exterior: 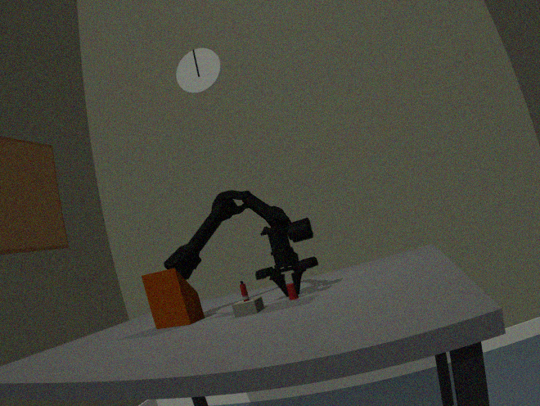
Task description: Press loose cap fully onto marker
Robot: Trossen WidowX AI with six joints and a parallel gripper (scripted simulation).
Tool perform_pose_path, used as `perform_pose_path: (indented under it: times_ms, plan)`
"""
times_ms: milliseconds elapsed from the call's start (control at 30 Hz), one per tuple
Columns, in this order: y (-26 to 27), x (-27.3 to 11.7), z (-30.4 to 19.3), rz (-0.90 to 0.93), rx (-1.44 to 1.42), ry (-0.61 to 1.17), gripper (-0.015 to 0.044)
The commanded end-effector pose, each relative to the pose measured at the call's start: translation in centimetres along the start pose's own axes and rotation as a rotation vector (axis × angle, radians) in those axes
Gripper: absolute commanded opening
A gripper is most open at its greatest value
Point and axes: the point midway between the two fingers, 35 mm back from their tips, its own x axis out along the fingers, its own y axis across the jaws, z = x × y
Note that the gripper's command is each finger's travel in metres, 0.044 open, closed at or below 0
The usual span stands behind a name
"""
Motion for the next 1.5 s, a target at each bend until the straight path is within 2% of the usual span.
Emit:
perform_pose_path:
  times_ms: [0, 200, 300, 1167, 1467]
  plan:
    - [0.0, 0.1, 0.0, -0.001, 0.006, -0.003, 0.0116]
    - [0.0, 0.1, 0.0, -0.001, 0.006, -0.003, 0.0076]
    - [-0.2, -0.4, -0.1, -0.011, 0.016, -0.005, 0.0000]
    - [0.0, -6.0, -0.1, -0.001, 0.006, 0.000, 0.0000]
    - [1.5, -7.5, -3.2, -0.005, 0.009, 0.016, 0.0000]
